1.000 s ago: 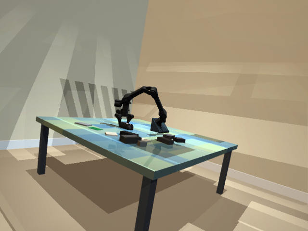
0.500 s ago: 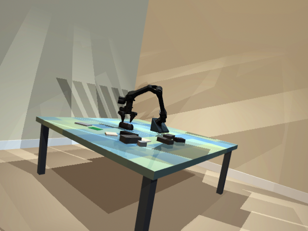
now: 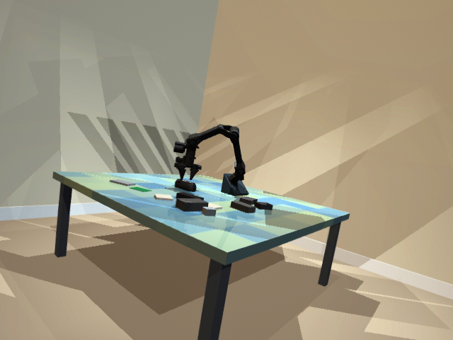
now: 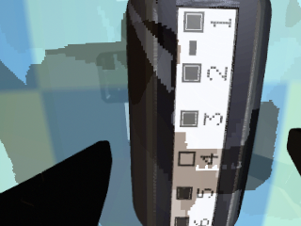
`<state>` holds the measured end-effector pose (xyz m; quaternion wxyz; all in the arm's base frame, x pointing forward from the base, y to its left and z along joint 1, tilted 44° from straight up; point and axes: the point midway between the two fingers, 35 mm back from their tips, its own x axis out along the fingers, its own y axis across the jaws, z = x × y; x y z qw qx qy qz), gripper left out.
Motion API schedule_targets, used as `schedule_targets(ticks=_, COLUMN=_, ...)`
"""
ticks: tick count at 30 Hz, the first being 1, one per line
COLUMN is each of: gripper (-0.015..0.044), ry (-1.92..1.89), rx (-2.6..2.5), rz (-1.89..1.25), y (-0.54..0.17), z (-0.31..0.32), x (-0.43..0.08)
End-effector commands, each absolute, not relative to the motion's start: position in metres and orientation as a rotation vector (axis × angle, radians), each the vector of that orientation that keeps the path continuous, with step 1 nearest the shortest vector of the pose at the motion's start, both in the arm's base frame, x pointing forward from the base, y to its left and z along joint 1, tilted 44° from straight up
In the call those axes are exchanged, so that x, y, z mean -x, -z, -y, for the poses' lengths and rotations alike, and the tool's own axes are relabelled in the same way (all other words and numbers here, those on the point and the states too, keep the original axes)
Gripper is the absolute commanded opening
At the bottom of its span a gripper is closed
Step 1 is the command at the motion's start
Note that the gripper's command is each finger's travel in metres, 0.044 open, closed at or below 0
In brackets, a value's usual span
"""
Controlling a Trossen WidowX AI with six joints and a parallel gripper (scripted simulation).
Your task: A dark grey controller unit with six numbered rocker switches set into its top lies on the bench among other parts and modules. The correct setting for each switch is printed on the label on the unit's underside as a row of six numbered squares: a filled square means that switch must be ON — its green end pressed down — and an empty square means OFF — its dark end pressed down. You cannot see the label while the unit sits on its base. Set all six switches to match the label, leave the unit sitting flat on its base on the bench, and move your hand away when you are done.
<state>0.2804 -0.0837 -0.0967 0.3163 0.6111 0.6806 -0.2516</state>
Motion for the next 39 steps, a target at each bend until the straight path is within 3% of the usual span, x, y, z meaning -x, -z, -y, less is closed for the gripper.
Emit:
schedule_targets(ticks=1, gripper=0.0282, ry=0.433, rx=-1.498, rz=-1.745, y=0.095, z=0.090, x=-0.278)
schedule_targets(ticks=12, gripper=0.0000, ry=-0.325, rx=-0.846, rz=-1.382, y=0.086, z=0.116, x=-0.268)
schedule_targets(ticks=18, gripper=0.0000, ry=-0.533, rx=-0.529, rz=-1.191, y=0.082, z=0.126, x=-0.263)
schedule_targets(ticks=39, gripper=0.0000, ry=-0.533, rx=-0.529, rz=-1.191, y=0.082, z=0.126, x=-0.263)
